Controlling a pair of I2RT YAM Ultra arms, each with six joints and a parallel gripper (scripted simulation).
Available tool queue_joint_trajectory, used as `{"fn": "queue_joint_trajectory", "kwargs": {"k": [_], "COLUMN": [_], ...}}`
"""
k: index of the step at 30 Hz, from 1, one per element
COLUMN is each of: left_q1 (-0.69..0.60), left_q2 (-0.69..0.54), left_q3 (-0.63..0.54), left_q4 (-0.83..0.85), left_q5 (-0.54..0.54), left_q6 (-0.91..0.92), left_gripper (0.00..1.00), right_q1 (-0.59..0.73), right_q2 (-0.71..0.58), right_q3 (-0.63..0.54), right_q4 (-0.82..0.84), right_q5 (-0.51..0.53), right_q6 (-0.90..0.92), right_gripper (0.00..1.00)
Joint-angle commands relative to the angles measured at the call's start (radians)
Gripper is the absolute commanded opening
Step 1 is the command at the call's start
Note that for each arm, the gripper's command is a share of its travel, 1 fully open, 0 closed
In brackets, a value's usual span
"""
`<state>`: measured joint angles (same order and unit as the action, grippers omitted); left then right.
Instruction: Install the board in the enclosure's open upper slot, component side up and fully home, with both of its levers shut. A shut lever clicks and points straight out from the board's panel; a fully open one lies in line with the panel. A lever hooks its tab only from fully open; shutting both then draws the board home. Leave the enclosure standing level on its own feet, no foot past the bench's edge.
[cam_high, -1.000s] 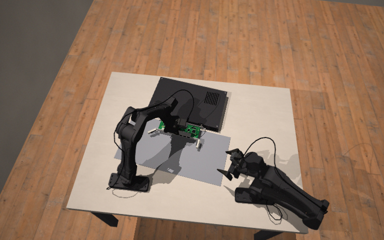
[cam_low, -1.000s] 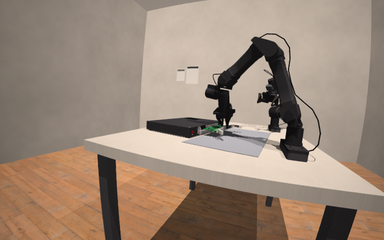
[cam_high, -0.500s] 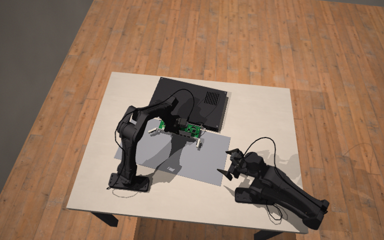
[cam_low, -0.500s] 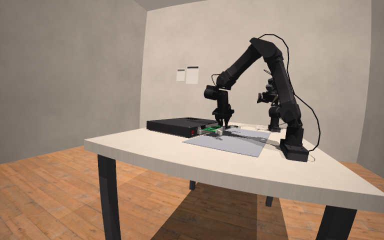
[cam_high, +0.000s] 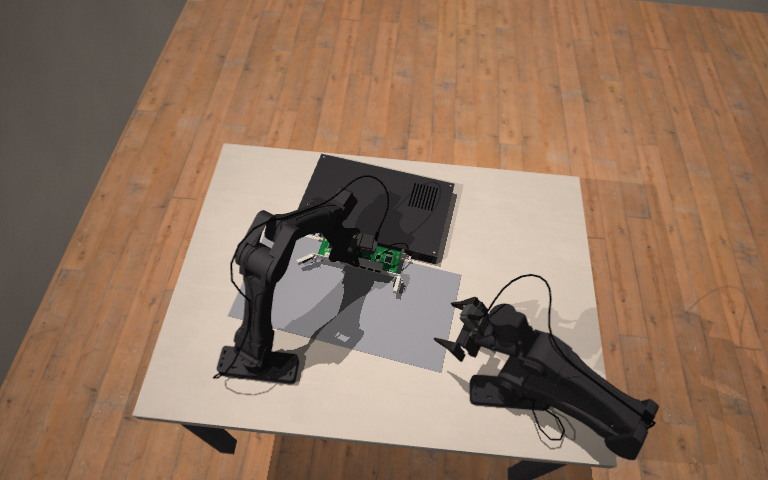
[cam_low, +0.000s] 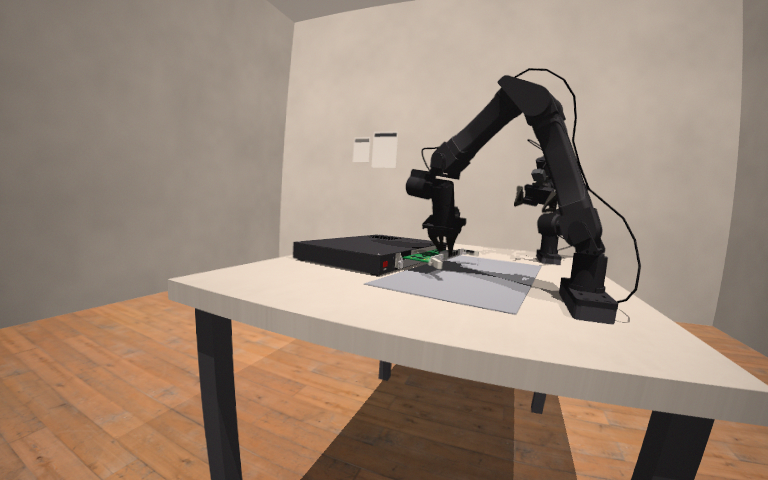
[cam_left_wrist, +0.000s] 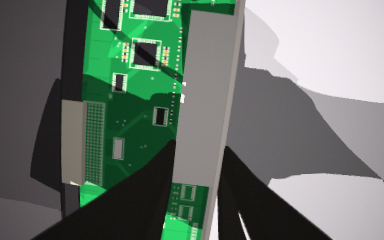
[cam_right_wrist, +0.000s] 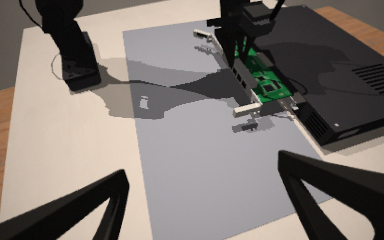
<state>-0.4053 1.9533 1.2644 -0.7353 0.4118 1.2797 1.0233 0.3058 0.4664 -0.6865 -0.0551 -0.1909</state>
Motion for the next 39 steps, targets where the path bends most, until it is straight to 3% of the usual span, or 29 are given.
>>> {"fn": "queue_joint_trajectory", "kwargs": {"k": [1, 39], "left_q1": [0.004, 0.015], "left_q2": [-0.018, 0.04], "left_q3": [0.042, 0.128], "left_q4": [0.002, -0.057], "left_q5": [0.033, 0.04], "left_q6": [0.006, 0.017], "left_gripper": [0.19, 0.19], "right_q1": [0.008, 0.008], "right_q2": [-0.009, -0.009], "right_q3": [0.003, 0.003], "right_q4": [0.005, 0.005], "right_q5": [0.007, 0.007], "right_q6": [0.012, 0.012], "right_gripper": [1.0, 1.0]}}
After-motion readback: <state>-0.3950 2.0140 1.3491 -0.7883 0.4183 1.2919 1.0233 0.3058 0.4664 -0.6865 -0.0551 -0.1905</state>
